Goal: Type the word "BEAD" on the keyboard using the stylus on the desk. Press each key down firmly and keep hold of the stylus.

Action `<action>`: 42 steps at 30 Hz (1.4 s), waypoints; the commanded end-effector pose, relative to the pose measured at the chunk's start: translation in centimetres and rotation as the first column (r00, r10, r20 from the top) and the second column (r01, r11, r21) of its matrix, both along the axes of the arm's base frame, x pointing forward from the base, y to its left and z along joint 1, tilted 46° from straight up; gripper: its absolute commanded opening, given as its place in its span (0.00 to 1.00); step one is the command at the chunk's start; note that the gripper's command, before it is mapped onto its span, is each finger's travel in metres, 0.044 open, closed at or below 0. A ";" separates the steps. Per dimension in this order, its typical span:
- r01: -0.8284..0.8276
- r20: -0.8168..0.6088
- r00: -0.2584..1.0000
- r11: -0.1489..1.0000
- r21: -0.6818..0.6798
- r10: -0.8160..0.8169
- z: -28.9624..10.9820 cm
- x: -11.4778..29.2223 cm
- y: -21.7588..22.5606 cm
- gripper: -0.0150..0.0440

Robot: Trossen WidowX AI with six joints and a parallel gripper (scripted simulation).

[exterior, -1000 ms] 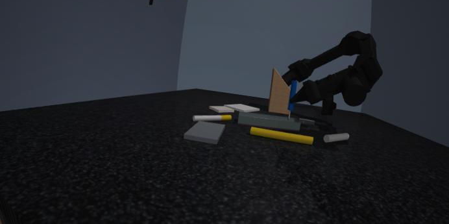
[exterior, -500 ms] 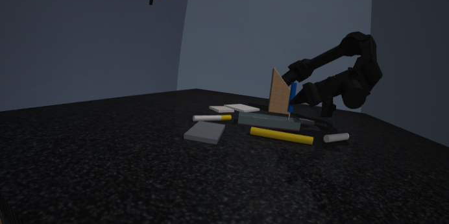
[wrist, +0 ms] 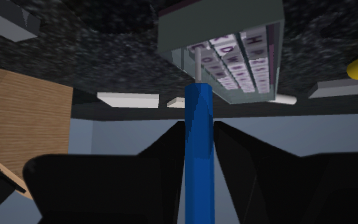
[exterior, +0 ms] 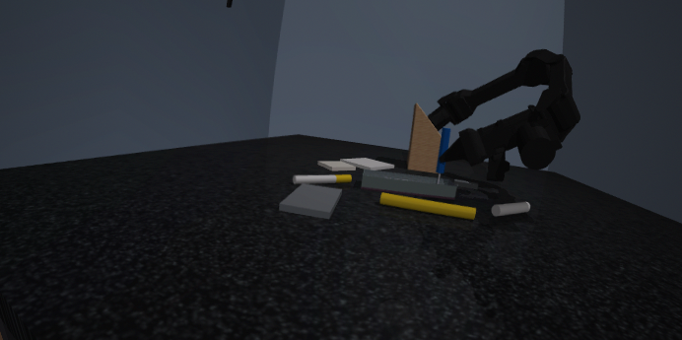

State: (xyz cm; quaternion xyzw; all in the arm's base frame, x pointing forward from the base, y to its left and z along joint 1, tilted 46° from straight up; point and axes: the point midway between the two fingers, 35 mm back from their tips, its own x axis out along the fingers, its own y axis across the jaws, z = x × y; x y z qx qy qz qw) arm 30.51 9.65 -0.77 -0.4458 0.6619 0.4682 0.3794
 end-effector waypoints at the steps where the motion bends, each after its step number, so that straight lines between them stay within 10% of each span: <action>1: 0.005 -0.002 1.000 1.000 0.002 -0.005 -0.2 -0.1 0.2 0.39; 42: 0.009 0.000 1.000 1.000 0.002 -0.009 3.4 2.3 -1.7 0.25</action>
